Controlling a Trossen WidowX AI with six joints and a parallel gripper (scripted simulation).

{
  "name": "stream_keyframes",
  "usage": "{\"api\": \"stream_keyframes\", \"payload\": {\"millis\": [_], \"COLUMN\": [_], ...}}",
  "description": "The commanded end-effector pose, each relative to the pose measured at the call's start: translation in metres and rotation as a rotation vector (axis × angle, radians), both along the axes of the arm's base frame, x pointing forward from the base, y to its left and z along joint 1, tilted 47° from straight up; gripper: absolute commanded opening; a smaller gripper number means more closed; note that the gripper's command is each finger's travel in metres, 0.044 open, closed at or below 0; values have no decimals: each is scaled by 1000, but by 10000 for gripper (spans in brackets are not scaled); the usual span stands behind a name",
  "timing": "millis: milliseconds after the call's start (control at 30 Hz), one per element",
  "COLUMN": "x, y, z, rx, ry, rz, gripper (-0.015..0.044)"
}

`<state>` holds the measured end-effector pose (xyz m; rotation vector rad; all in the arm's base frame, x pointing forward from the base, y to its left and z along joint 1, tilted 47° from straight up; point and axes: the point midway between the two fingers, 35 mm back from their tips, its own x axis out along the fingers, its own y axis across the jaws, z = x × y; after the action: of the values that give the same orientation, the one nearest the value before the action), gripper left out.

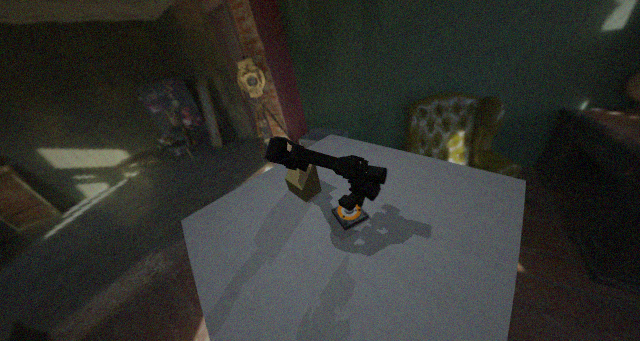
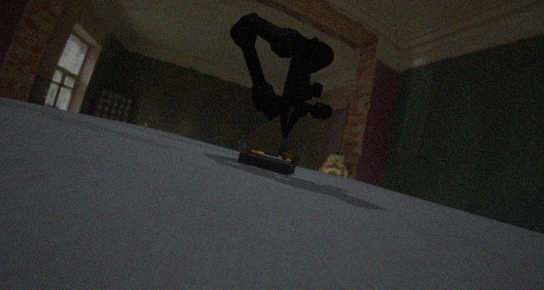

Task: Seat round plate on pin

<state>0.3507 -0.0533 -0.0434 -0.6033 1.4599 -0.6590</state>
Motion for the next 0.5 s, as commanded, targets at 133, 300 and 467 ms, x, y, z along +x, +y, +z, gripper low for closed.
{"api": "stream_keyframes", "payload": {"millis": [133, 300, 467], "x": [-6, -7, -12], "y": [-29, -27, -21], "z": [-29, -31, -37], "rx": [-5, -4, -4], "ry": [23, 23, 23], "rz": [-3, -3, -3], "gripper": [0, 0, 0]}}
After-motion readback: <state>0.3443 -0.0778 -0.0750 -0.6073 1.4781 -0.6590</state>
